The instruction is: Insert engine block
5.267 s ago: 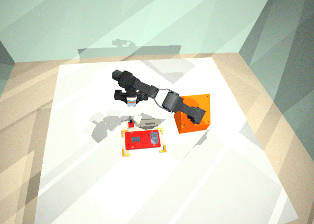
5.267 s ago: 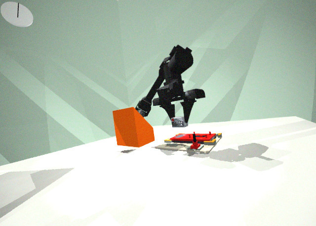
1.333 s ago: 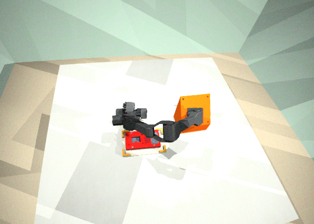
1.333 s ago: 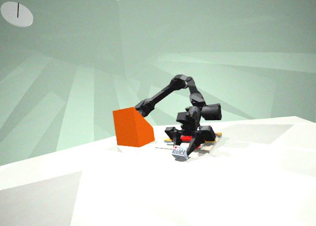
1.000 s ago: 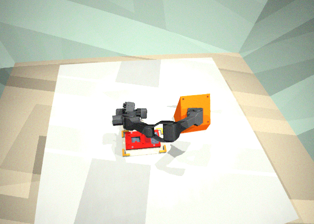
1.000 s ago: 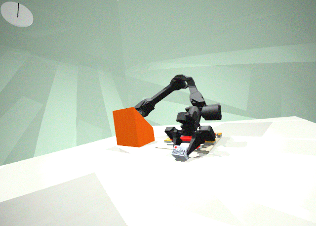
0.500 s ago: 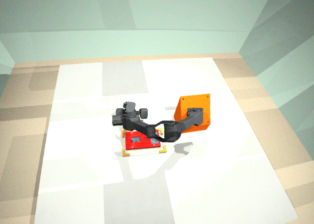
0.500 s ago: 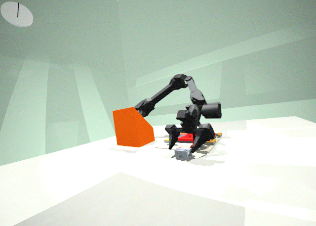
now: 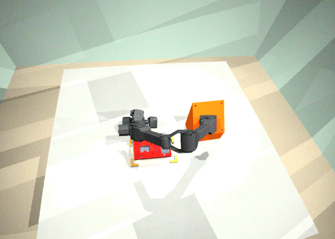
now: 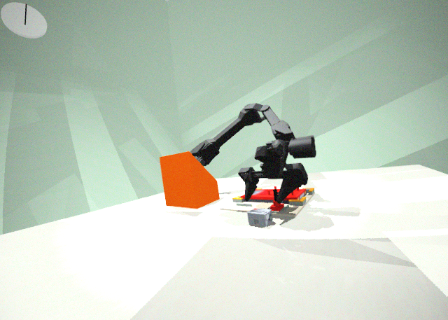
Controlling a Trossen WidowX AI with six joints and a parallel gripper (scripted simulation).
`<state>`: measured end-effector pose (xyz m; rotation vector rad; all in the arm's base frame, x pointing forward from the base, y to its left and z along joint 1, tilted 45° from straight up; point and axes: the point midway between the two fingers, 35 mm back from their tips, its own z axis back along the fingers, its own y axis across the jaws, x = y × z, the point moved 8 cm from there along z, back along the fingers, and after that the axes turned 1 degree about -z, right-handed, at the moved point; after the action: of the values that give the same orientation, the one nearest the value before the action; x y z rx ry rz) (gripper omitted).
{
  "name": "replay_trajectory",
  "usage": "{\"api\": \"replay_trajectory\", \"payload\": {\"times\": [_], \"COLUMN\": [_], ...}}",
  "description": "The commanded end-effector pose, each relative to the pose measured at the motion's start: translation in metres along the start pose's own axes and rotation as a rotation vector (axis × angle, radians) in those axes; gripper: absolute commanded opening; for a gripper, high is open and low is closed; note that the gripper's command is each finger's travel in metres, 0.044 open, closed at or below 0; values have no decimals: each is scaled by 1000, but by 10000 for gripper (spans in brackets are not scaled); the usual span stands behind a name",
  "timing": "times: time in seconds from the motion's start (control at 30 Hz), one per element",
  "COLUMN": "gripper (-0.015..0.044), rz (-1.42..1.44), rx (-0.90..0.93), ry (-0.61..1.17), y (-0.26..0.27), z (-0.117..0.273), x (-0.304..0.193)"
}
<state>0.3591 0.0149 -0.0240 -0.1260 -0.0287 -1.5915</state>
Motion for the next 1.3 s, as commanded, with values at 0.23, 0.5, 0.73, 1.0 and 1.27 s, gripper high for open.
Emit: {"api": "replay_trajectory", "payload": {"times": [0.23,0.5,0.73,1.0,1.27], "gripper": [440,440,440,440,440], "rz": [0,-122,-317,-543,-772], "rx": [-2,-43,-113,-202,-302], "ry": [0,64,161,268,371], "y": [0,1,3,5,5], "z": [-1,-3,-7,-9,-11], "x": [0,10,25,44,63]}}
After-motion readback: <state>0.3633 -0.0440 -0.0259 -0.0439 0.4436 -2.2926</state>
